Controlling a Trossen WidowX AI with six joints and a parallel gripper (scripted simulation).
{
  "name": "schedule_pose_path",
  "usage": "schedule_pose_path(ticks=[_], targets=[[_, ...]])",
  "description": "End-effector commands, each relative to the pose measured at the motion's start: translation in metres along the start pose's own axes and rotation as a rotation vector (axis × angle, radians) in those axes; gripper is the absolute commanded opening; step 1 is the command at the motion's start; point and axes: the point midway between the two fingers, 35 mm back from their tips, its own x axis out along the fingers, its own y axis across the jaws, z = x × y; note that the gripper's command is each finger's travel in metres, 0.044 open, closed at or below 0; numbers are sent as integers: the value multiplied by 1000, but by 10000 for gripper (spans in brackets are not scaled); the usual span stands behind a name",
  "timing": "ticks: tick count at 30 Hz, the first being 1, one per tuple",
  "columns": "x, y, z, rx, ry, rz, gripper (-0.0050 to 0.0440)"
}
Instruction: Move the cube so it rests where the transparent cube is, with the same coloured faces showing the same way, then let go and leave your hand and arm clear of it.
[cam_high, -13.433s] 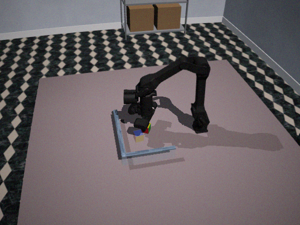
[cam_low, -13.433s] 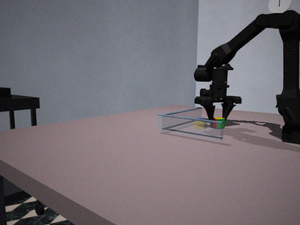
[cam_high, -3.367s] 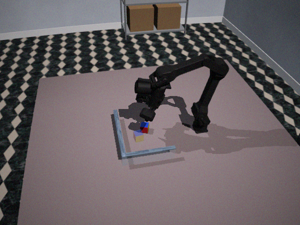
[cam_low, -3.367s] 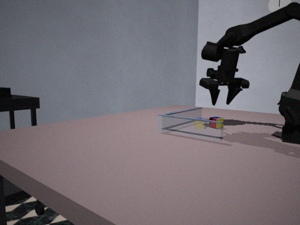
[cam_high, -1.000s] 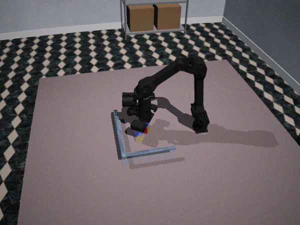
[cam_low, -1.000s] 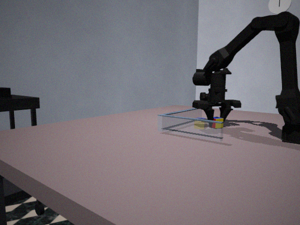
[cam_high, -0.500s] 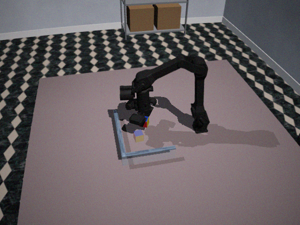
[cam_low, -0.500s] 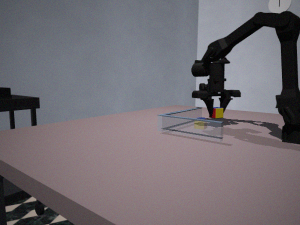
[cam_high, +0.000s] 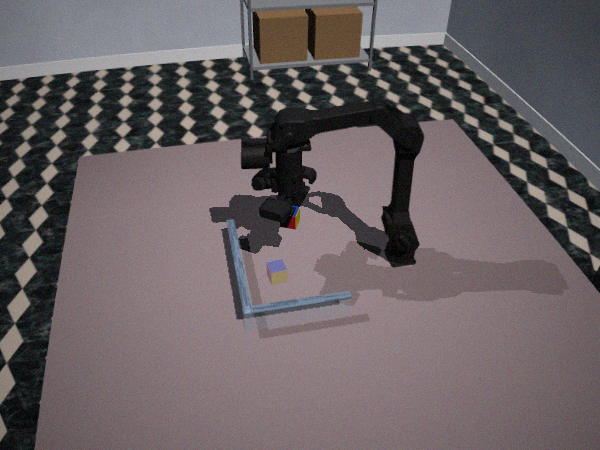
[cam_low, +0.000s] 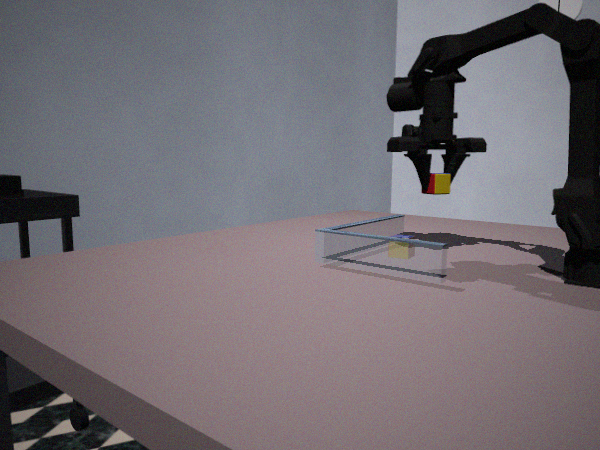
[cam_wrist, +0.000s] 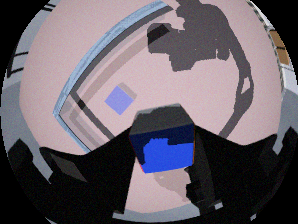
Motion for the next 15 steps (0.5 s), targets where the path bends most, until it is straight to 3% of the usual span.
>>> schedule_pose_path(ticks=[1,6,15], targets=[[-12,1,0,1,-25,16,0],[-9,5,1,48,-25,17,0],[7,31,4,353,-21,20,0]])
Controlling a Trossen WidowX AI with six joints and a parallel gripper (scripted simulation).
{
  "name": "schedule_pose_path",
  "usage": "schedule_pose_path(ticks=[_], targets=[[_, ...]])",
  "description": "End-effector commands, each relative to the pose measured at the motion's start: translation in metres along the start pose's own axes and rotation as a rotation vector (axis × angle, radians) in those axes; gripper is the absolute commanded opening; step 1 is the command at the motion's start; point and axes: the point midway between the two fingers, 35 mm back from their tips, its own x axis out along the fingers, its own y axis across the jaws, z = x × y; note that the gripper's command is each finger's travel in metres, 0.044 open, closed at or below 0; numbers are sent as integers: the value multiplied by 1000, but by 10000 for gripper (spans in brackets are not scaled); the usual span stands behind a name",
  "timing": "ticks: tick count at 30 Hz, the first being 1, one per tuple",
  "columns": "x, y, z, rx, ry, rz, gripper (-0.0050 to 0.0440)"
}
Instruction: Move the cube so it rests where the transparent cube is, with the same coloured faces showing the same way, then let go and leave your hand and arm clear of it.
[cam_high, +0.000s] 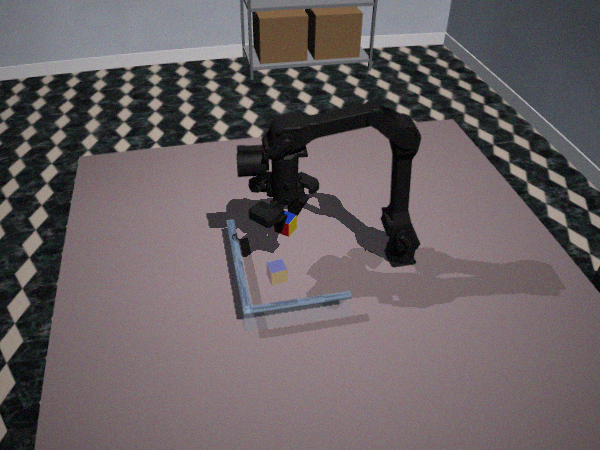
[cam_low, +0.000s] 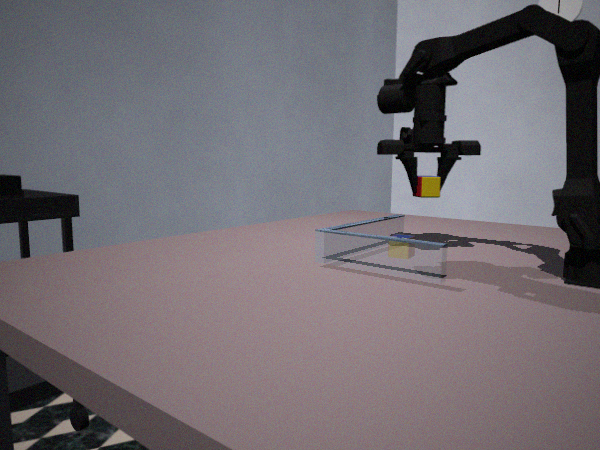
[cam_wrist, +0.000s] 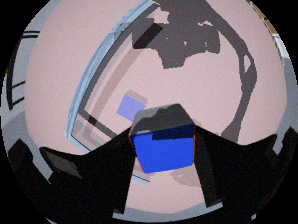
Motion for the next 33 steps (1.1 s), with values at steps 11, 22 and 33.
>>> schedule_pose_path(ticks=[11,22,33], targets=[[18,36,-7,426,-8,20,0],[26,47,-10,575,-6,23,0],[26,47,-10,575,-6,23,0]])
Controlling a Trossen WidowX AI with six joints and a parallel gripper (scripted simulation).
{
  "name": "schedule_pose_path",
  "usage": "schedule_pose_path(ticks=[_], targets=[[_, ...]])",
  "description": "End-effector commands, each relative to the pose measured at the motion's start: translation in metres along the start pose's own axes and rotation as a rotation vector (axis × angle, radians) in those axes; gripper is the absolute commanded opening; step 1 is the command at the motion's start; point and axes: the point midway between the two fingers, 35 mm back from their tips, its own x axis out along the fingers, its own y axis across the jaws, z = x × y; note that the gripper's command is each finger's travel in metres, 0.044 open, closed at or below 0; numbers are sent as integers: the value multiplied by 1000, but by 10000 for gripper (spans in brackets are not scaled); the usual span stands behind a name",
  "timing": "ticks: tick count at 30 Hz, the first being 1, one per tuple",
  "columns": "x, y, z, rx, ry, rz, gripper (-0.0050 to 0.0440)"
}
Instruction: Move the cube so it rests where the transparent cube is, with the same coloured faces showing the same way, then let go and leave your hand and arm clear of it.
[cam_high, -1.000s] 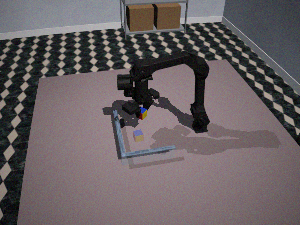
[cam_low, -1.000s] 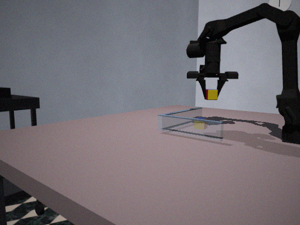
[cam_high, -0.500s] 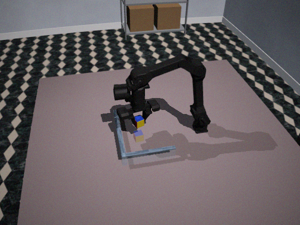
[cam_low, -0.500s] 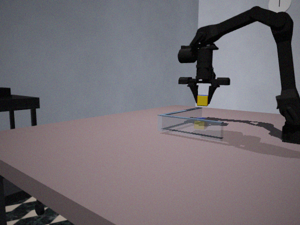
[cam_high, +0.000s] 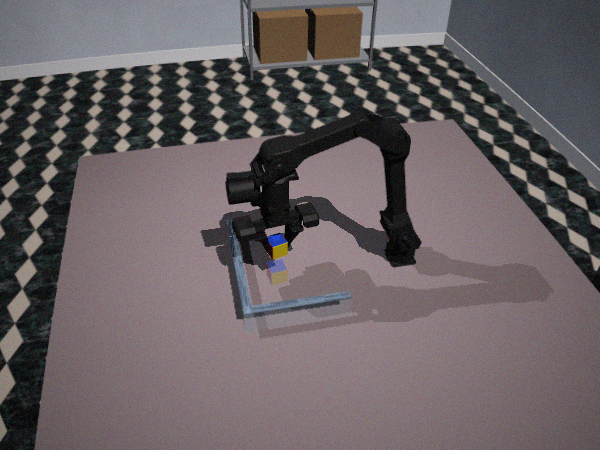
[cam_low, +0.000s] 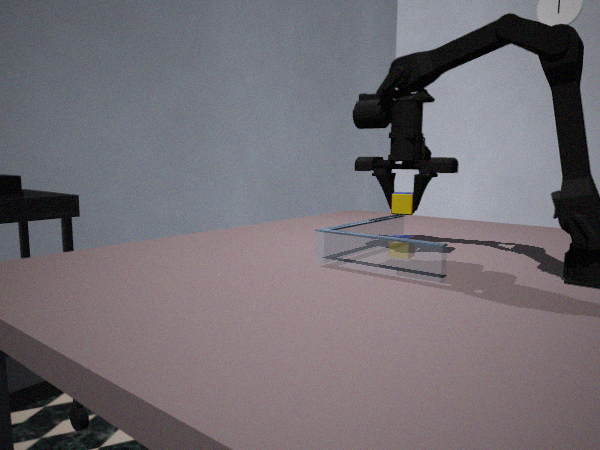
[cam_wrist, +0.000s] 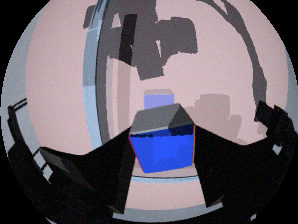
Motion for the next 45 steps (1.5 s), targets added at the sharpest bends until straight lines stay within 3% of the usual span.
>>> schedule_pose_path(ticks=[1,9,17,45], targets=[[-6,2,-1,4,1,21,0],[-1,2,0,4,1,21,0],[61,3,0,4,1,21,0],[82,3,0,4,1,21,0]])
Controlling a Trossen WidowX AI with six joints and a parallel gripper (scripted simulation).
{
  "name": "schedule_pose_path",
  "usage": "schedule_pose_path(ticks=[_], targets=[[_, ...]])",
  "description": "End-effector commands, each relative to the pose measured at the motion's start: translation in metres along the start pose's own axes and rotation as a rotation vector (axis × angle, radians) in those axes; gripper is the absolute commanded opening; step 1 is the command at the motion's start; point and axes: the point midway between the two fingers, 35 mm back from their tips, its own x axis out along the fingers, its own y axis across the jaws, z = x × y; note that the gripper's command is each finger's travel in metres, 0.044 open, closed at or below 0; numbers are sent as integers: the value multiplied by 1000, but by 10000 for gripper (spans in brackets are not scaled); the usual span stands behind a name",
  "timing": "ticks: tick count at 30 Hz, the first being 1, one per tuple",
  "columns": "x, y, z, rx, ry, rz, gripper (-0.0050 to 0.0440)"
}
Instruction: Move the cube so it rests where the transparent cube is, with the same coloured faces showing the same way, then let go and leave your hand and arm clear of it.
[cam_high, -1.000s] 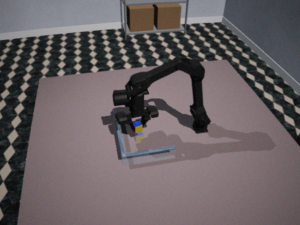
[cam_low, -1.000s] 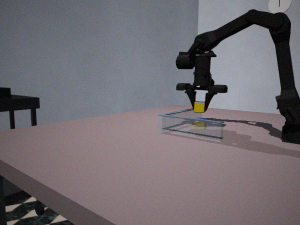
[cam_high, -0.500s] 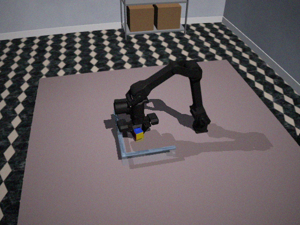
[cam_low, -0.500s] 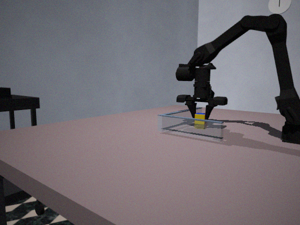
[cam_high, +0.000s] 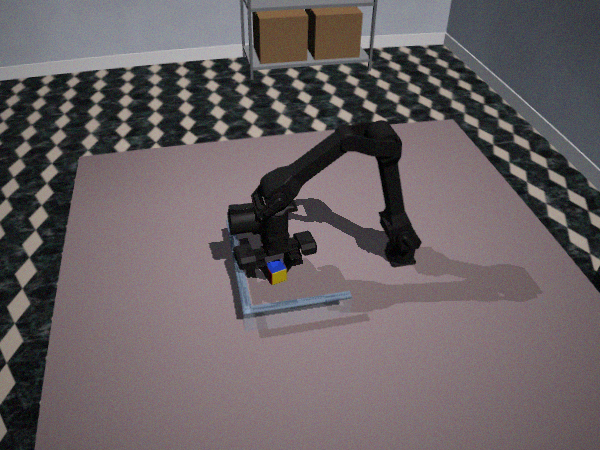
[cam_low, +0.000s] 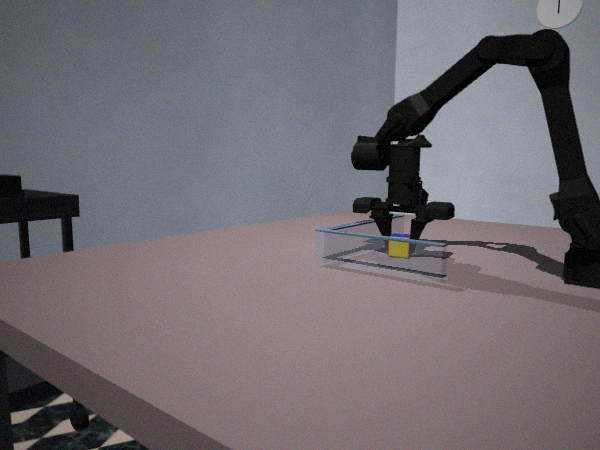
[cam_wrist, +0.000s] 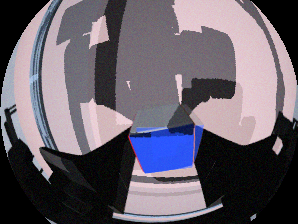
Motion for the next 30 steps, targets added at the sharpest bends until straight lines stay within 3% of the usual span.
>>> schedule_pose_path(ticks=[1,3,13,15,17,30], targets=[[-1,0,0,3,2,12,0],[-1,0,0,3,2,12,0],[-5,3,1,4,-2,21,240],[-5,3,1,4,-2,21,240],[-5,3,1,4,-2,21,280],[-5,3,1,4,-2,21,280]])
